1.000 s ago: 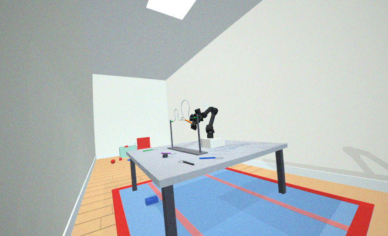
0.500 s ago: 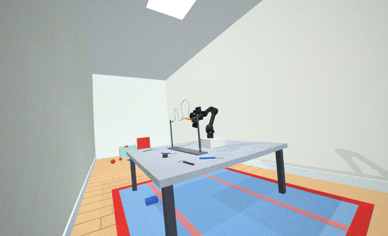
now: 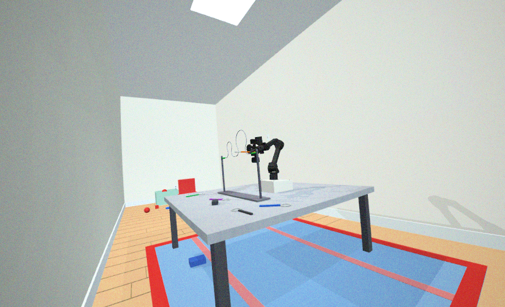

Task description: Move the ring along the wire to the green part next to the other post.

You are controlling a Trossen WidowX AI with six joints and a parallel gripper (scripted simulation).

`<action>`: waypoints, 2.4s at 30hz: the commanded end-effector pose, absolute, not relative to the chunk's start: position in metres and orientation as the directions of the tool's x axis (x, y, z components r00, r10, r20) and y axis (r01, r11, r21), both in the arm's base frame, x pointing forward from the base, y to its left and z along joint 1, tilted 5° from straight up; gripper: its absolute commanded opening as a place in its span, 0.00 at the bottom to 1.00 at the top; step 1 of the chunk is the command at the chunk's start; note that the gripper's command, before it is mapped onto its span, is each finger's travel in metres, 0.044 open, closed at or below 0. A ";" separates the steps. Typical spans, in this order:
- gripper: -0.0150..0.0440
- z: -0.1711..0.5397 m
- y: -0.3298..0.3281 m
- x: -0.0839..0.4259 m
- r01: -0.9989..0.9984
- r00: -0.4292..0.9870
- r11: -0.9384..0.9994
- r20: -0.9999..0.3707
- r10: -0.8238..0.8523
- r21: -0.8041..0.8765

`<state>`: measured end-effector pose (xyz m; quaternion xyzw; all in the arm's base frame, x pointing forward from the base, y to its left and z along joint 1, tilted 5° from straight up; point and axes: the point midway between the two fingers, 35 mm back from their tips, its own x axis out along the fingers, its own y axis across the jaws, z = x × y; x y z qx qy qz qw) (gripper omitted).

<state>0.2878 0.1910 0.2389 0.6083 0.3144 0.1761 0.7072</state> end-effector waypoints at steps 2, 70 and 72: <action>0.00 0.256 0.193 0.288 0.142 0.740 0.110 -0.179 0.648 0.984; 0.00 0.346 0.165 0.299 0.211 0.747 -0.232 -0.003 0.665 0.949; 0.00 0.346 0.165 0.299 0.207 0.746 -0.212 -0.014 0.666 0.955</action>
